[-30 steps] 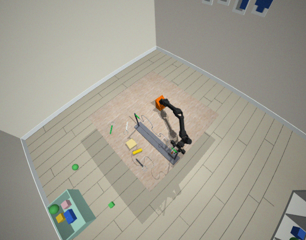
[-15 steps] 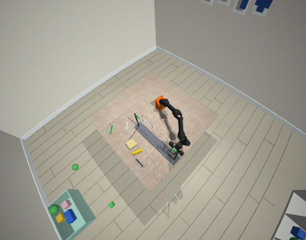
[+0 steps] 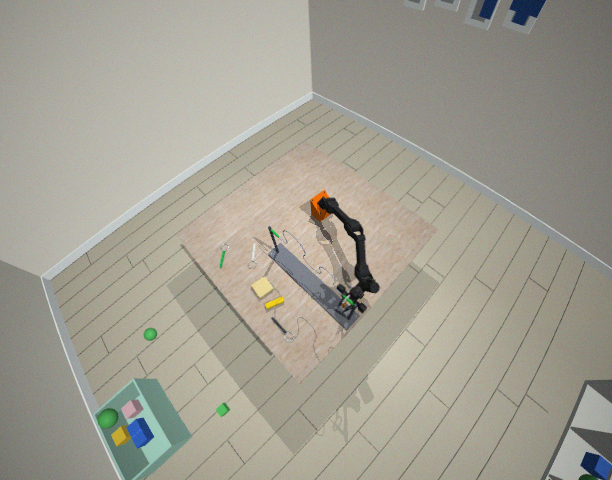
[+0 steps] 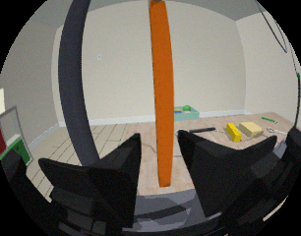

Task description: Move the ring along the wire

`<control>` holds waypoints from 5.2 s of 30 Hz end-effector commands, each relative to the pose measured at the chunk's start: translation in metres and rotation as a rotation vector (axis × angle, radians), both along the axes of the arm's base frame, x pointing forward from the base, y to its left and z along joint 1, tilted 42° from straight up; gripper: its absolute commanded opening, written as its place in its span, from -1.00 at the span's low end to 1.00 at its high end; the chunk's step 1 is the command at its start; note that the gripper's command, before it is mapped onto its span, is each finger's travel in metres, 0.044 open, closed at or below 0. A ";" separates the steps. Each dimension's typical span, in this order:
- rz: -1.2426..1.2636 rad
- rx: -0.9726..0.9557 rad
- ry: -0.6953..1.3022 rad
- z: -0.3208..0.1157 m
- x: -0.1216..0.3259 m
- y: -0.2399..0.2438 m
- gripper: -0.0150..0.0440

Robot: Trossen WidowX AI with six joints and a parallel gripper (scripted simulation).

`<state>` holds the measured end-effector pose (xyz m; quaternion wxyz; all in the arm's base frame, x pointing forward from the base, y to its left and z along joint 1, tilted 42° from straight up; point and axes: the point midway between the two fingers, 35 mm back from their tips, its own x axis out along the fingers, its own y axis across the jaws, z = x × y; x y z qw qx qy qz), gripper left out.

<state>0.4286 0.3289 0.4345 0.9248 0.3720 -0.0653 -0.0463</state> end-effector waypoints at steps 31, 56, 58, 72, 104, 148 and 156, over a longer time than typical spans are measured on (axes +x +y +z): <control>0.000 -0.002 0.001 -0.001 0.001 0.001 -0.57; -0.001 -0.001 0.002 0.010 -0.002 -0.012 -1.00; -0.001 -0.001 0.002 0.010 -0.002 -0.012 -1.00; -0.001 -0.001 0.002 0.010 -0.002 -0.012 -1.00; 0.330 -0.005 0.364 -0.004 -0.061 -0.037 -1.00; 0.126 -0.690 0.592 -0.053 -0.075 -0.142 -1.00; 0.061 -0.876 0.638 -0.050 -0.079 -0.170 -1.00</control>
